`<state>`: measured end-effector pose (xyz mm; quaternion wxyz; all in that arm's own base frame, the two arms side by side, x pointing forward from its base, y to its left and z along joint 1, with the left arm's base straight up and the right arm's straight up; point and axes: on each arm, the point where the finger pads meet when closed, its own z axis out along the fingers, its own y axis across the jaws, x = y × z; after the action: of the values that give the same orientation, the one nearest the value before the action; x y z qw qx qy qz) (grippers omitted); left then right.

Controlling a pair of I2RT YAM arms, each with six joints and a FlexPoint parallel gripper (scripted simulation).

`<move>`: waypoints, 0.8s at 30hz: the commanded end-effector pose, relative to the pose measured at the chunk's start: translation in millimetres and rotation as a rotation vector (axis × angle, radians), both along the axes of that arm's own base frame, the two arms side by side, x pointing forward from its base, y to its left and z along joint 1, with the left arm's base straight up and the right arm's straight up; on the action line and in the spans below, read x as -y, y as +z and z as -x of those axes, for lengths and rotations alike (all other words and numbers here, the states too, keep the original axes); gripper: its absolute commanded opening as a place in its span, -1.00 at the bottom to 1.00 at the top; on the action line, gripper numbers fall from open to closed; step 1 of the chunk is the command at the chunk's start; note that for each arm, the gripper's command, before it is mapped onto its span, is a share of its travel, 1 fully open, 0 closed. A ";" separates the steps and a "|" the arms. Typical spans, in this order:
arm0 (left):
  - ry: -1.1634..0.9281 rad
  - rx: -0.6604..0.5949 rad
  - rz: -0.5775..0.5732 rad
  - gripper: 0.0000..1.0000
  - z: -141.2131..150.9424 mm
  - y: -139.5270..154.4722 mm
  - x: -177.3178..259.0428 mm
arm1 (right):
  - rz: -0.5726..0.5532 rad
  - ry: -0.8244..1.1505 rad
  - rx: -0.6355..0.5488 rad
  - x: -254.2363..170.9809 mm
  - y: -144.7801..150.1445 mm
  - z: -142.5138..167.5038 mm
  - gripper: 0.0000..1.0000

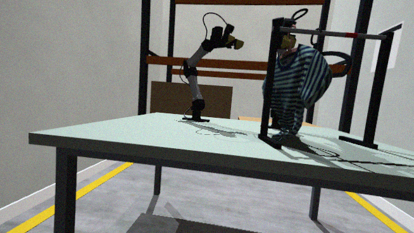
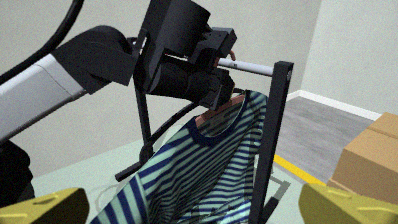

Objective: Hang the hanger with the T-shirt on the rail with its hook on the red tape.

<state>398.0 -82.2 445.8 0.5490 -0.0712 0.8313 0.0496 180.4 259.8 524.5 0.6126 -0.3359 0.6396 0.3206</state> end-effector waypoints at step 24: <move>-0.003 0.060 0.018 -1.00 -36.0 19.5 -7.7 | -0.014 -0.003 0.008 2.0 6.2 0.9 1.00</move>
<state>419.3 -74.9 447.4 0.5487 -0.0745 0.8311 0.0525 180.4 259.8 524.5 0.6126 -0.3359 0.6396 0.3206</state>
